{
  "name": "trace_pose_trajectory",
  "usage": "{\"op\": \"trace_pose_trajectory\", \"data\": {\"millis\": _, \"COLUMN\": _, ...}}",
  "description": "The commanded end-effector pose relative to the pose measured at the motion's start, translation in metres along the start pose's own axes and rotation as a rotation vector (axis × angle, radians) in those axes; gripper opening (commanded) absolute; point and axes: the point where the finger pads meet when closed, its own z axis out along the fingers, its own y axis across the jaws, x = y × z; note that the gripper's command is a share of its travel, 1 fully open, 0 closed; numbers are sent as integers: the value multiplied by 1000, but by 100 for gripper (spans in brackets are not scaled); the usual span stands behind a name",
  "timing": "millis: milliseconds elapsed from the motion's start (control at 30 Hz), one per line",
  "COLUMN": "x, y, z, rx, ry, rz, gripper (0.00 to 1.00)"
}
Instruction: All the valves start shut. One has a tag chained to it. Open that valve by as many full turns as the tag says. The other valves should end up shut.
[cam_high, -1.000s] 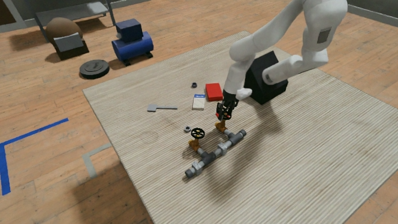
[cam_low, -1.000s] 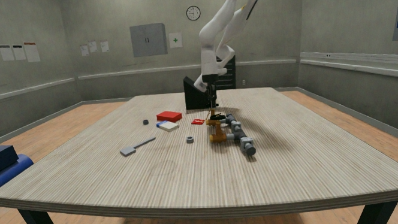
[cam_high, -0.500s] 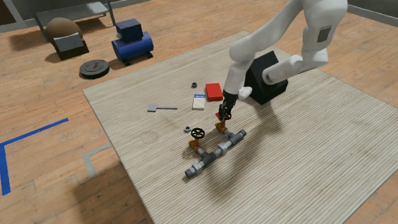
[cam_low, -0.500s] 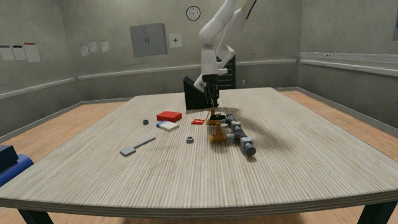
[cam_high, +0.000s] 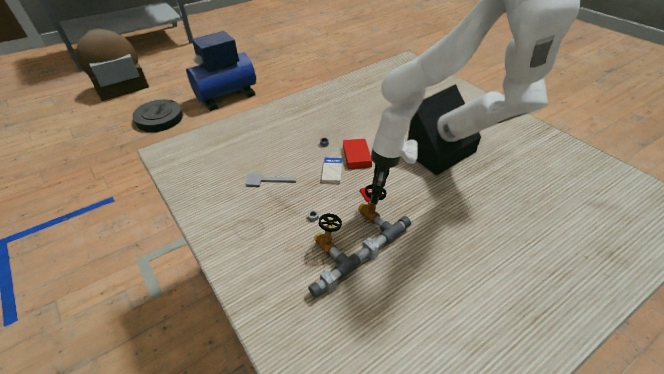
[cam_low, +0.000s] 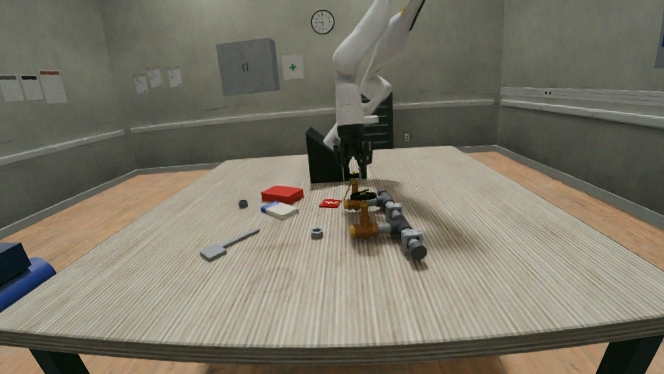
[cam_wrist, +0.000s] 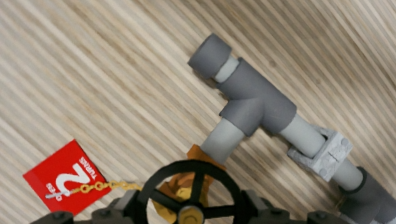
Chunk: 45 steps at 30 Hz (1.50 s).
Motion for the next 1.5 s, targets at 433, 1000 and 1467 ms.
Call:
{"op": "trace_pose_trajectory", "data": {"millis": 433, "x": -1, "y": 0, "z": 0, "rx": -10, "ry": -12, "rz": -632, "gripper": 67}}
{"op": "trace_pose_trajectory", "data": {"millis": 1000, "x": -1, "y": 0, "z": 0, "rx": -5, "ry": -15, "rz": -1351, "gripper": 67}}
{"op": "trace_pose_trajectory", "data": {"millis": 1467, "x": -1, "y": 0, "z": 0, "rx": 0, "ry": -18, "rz": -1943, "gripper": 67}}
